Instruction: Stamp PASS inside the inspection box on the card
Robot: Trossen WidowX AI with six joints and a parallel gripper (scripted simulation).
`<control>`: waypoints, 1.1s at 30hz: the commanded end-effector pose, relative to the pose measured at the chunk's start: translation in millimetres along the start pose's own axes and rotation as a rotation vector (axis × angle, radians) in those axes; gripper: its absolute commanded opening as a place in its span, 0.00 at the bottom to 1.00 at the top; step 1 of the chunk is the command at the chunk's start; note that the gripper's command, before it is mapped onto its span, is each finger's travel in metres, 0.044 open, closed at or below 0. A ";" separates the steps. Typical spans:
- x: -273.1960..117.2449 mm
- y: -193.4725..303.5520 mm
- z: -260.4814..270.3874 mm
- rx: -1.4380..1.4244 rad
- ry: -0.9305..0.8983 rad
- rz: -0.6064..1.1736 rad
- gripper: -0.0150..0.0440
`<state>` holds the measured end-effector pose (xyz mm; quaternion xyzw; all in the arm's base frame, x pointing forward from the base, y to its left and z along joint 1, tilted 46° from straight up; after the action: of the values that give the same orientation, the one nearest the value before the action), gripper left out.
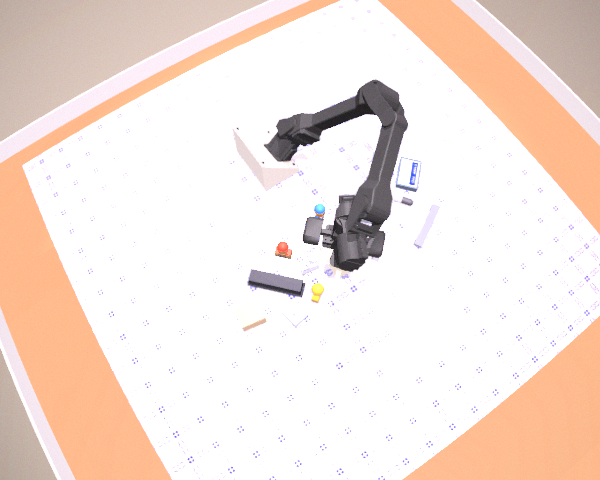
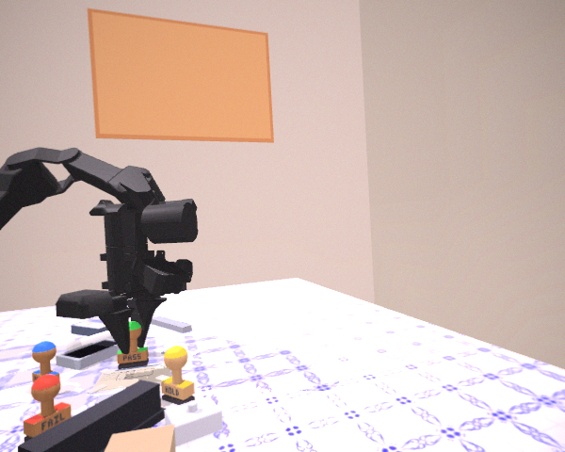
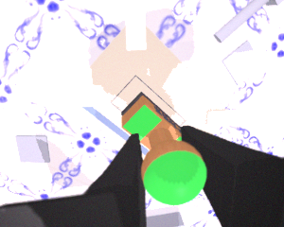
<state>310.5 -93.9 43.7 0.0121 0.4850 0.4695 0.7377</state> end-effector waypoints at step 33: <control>-55.3 1.5 5.5 -0.008 0.003 -0.010 0.25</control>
<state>306.1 -130.3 80.5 0.0117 0.4852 0.4680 0.7385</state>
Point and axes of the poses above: the point midway between the two fingers, 35 mm back from their tips, its own x axis out along the fingers, its own z axis across the jaws, y = z × x, the point moved 5 cm from there along -x, back along the fingers, and after that the axes turned 3 degrees about -x, right-handed, at the moved point
